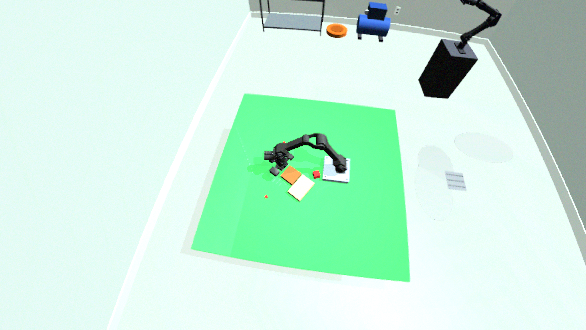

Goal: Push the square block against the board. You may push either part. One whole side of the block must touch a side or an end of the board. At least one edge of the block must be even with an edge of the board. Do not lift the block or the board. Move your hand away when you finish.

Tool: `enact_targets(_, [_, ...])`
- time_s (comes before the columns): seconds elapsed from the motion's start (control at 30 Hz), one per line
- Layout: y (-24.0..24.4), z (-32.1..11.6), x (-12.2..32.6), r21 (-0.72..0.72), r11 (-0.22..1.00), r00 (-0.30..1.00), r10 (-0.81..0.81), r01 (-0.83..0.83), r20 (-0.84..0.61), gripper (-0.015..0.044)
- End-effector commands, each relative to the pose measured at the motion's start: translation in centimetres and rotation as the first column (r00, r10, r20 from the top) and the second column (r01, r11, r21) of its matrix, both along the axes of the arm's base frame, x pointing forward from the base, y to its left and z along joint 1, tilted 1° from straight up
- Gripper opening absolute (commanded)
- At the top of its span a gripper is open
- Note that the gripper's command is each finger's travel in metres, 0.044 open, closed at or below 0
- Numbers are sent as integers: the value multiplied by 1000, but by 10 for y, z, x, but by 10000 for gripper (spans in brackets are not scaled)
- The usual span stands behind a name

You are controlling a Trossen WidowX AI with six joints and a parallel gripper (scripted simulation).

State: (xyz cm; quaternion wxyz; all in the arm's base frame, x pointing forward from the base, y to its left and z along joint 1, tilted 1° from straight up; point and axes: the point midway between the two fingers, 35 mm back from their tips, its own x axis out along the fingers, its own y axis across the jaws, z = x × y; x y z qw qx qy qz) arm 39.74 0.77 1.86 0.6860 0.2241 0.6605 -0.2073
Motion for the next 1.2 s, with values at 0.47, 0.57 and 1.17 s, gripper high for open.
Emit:
enact_targets(0.47, [9, 1, -9, 3, 1000, 1000, -5, 5, 5, 0])
enact_targets(0.57, [10, 1, -11, 3, 1000, 1000, -5, 5, 5, 0])
enact_targets(1.17, [19, 1, -21, 4, 1000, 1000, -5, 5, 4, 0])
